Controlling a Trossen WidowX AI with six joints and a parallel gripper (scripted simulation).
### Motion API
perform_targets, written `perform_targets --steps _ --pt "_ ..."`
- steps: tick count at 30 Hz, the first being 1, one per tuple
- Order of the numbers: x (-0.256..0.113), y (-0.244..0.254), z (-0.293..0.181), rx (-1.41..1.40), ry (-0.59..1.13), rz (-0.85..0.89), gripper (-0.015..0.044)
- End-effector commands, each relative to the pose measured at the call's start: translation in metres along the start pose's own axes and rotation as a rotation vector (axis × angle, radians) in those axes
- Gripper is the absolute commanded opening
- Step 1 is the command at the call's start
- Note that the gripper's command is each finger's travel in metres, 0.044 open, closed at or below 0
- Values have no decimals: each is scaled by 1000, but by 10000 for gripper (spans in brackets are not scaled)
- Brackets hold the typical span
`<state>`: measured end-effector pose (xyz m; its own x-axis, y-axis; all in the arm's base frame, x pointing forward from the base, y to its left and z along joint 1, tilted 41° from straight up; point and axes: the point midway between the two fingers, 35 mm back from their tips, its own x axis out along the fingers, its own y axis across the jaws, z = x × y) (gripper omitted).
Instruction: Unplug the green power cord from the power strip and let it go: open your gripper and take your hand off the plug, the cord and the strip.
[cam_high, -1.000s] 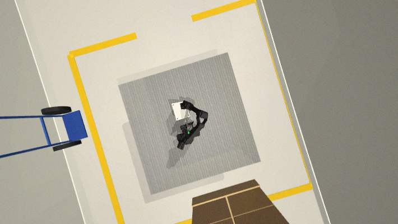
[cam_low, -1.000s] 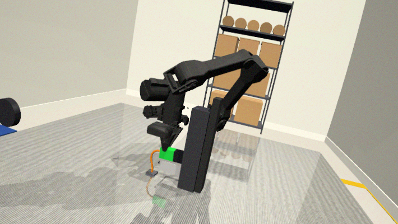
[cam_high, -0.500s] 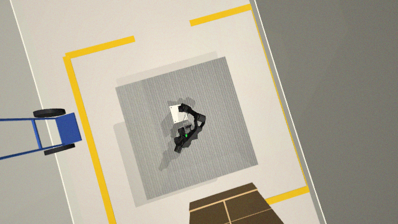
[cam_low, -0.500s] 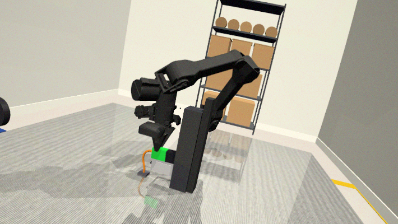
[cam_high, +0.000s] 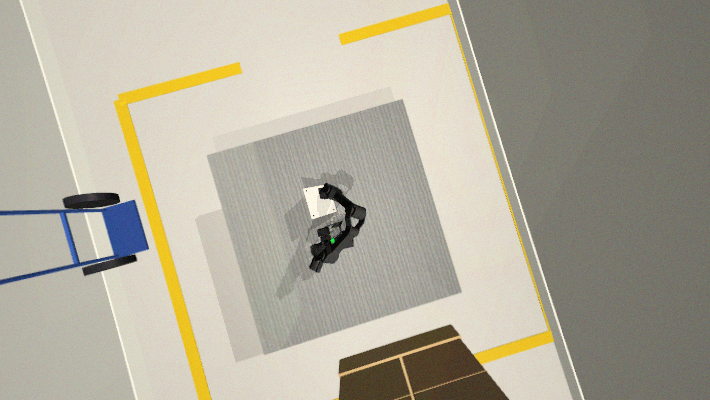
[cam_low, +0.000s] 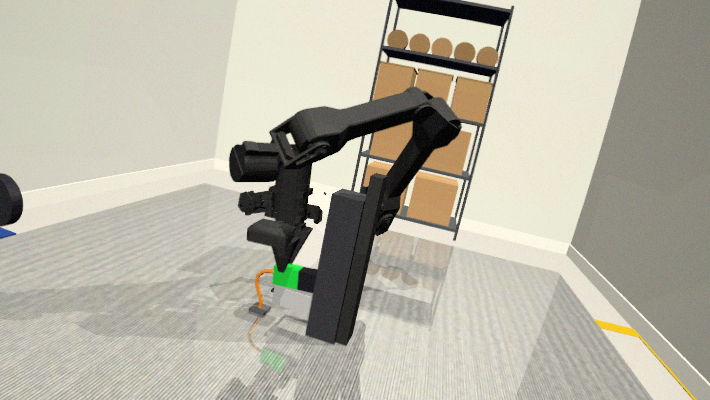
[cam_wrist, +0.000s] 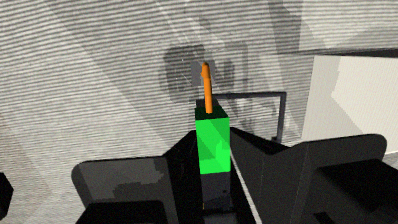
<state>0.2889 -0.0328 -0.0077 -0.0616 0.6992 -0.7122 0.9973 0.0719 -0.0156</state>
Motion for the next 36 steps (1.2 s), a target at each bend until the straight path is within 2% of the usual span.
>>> perform_targets --steps 1,11,17,36 --pt "-9 0 33 11 -75 11 0" --pt "-13 -1 49 12 -75 11 0" --pt "-9 -1 41 5 -75 5 157" --pt "-17 -1 37 13 -71 10 160"
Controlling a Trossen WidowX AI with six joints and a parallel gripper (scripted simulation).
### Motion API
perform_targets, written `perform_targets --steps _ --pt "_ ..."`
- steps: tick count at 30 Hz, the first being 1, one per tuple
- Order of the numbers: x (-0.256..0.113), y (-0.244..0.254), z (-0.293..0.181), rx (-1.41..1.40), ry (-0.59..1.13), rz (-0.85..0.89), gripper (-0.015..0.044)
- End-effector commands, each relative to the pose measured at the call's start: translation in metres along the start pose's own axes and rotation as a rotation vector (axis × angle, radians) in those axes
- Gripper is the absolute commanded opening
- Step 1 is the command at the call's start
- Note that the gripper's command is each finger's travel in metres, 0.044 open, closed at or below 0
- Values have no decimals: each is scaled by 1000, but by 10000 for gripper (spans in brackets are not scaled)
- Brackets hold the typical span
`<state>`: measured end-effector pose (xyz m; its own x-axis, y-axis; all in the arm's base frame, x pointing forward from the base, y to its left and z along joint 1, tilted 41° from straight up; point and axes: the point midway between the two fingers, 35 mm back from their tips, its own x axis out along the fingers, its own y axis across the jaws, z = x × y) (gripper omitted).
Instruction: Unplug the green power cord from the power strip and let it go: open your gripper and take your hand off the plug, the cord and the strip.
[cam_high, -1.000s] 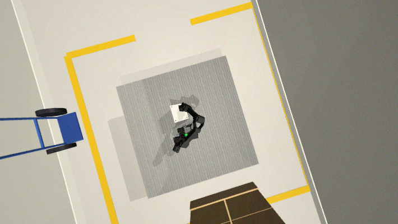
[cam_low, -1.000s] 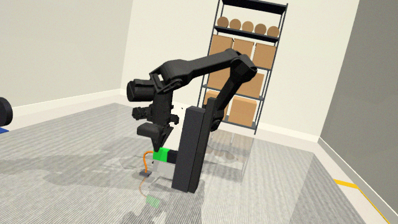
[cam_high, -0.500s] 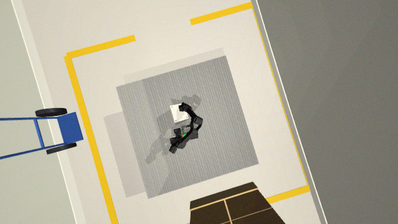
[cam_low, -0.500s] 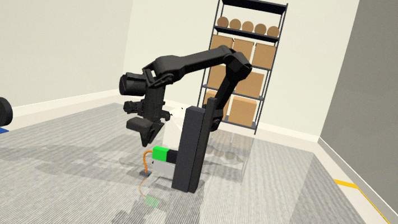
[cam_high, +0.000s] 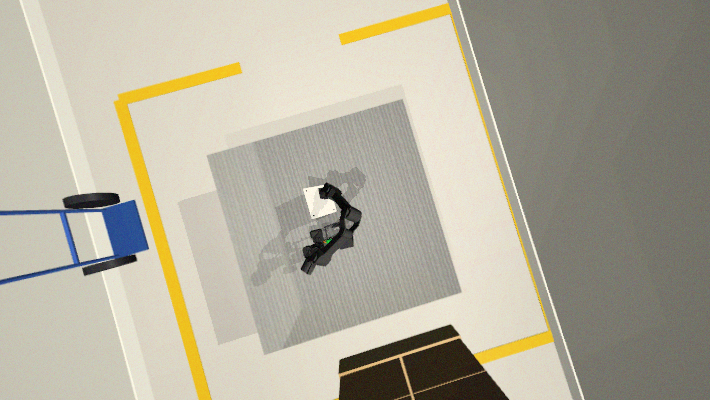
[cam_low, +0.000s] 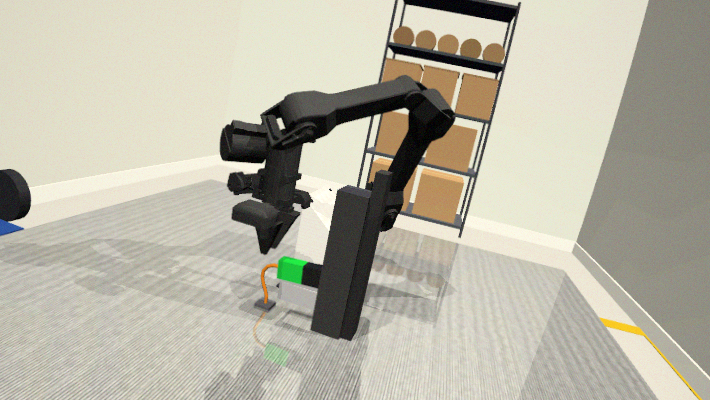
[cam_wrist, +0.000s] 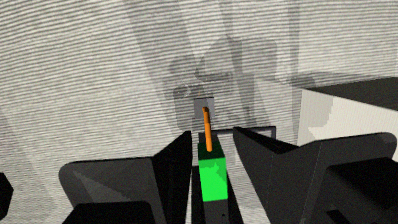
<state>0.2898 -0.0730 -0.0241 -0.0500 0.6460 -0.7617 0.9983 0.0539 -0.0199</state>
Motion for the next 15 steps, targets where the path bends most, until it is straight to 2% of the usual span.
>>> perform_targets --steps 1,15 --pt "-1 1 -5 -3 2 1 160" --pt "-1 0 -28 -3 3 1 160"
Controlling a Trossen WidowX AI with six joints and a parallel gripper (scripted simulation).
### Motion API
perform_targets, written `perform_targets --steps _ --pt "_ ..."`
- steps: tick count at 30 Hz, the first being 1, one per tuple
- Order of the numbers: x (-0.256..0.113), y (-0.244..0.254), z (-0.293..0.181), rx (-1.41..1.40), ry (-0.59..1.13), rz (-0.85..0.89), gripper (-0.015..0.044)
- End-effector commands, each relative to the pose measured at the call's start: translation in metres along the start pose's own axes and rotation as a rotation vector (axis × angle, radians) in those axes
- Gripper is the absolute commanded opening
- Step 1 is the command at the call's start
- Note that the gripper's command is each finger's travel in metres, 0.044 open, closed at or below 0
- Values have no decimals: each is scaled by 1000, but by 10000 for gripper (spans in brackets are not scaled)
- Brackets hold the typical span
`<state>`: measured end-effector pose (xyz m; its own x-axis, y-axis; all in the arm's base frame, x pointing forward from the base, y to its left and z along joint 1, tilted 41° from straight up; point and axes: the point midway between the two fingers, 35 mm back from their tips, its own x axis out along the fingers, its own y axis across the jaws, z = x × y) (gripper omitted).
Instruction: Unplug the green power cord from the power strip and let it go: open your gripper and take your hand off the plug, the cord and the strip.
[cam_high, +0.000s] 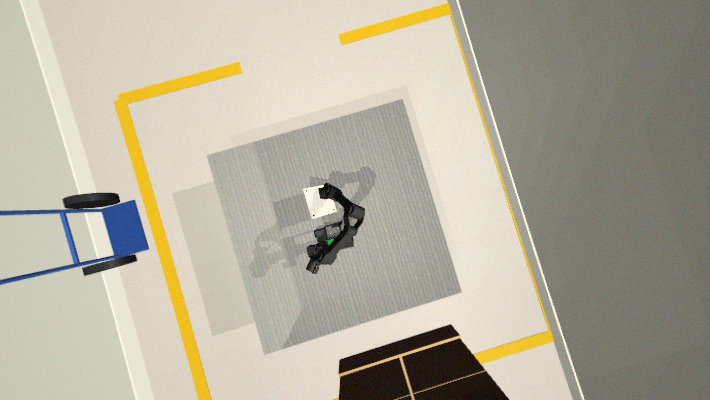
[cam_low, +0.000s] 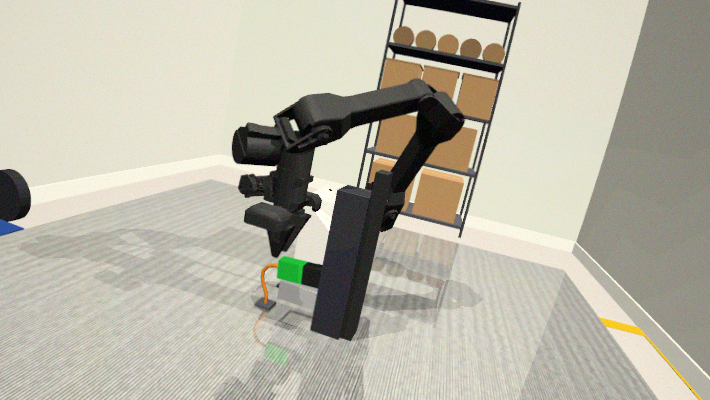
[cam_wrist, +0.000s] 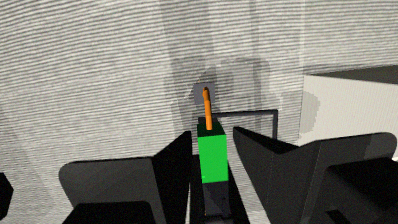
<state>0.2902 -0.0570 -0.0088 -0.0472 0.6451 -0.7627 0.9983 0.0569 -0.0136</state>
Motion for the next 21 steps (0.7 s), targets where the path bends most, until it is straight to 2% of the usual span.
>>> perform_targets --steps 1,21 --pt "1 -1 -7 4 5 -2 160" --pt "13 -2 -20 4 7 -2 160"
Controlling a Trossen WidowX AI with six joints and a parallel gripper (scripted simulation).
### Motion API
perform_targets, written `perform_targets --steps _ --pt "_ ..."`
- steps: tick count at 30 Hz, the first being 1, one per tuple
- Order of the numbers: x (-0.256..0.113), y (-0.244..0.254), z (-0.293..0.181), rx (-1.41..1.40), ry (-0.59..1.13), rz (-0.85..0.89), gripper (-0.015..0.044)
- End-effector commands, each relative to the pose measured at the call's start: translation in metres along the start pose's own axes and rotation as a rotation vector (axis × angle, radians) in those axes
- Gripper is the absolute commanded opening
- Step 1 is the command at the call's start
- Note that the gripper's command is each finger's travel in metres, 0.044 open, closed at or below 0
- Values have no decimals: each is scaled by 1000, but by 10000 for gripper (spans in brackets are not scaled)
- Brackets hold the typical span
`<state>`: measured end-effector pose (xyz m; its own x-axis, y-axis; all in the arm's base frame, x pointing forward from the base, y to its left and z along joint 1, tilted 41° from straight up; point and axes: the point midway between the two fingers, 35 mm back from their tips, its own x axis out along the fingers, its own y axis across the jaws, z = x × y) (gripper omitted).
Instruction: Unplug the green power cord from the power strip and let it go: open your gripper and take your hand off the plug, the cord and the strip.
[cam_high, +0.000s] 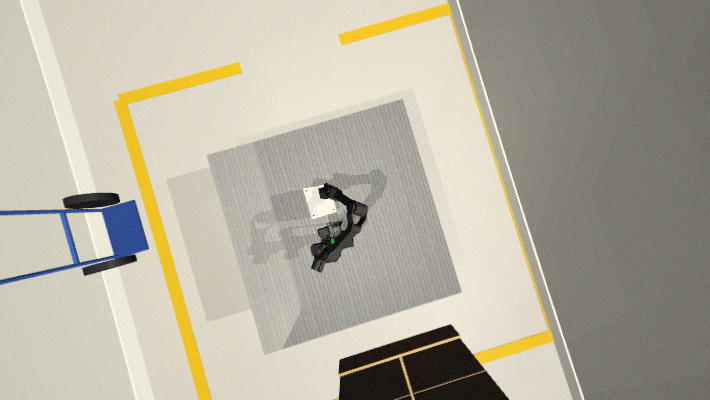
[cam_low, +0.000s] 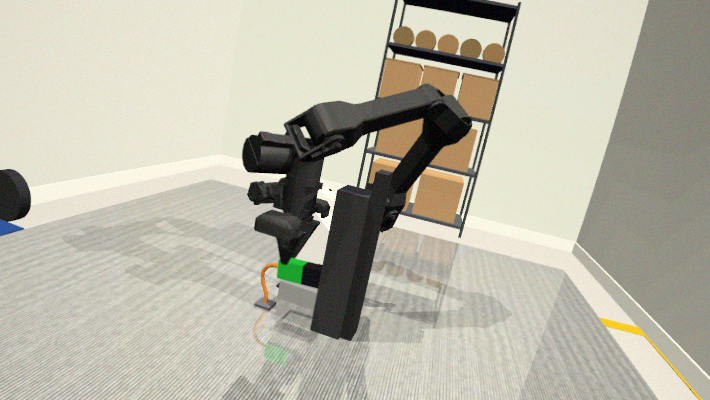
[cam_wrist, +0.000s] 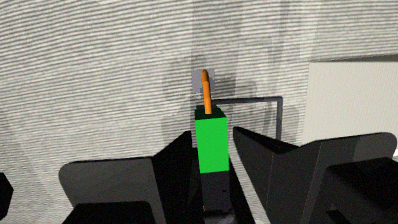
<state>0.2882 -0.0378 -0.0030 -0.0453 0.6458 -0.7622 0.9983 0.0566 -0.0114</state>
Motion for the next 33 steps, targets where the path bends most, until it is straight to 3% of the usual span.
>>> perform_targets --steps 1,3,6,16,33 --pt "5 -1 -1 5 6 -4 160" --pt "5 -1 -1 5 6 -4 160" --pt "3 0 0 0 1 -3 81" --pt "3 0 0 0 1 -3 0" --pt "2 2 24 2 -1 -2 0"
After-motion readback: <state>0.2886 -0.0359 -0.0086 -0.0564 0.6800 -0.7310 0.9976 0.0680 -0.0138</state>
